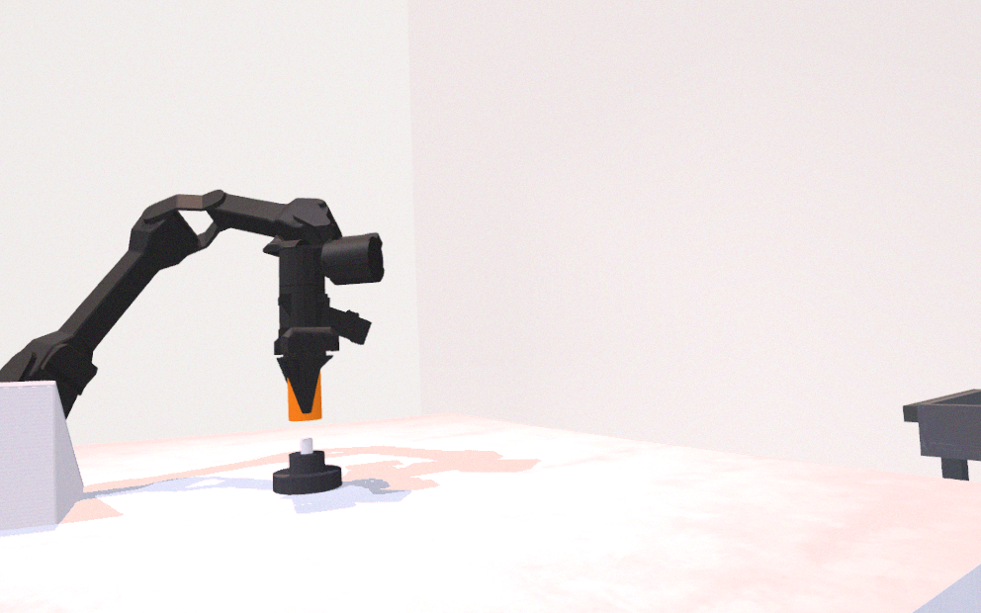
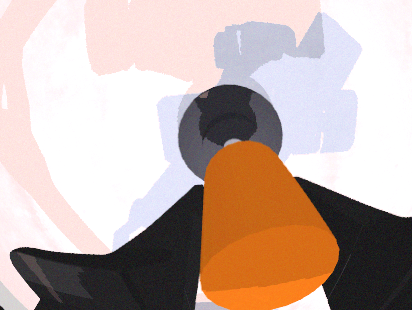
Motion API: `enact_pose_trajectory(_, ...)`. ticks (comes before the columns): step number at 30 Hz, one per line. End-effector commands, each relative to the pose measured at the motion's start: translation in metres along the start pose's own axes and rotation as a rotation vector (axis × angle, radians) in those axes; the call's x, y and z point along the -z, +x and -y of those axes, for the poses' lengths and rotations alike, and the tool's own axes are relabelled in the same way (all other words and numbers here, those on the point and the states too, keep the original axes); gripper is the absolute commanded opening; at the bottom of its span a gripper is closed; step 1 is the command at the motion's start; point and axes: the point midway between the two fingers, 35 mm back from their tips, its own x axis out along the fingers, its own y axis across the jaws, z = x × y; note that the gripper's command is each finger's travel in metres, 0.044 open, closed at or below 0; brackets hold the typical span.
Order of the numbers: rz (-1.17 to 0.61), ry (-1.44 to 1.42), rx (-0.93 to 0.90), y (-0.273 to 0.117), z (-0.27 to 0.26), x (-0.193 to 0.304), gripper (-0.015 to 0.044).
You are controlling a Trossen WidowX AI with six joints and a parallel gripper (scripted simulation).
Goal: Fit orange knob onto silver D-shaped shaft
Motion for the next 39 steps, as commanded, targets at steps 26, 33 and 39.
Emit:
enact_pose_trajectory(26,0.004,0.764,0.006,-0.0009,-0.0027,0.001,0.0)
enact_pose_trajectory(33,0.005,0.952,0.006,-0.0009,-0.0017,0.0003,0.0)
enact_pose_trajectory(39,0.006,1.111,0.005,-0.001,-0.0004,-0.0014,0.0)
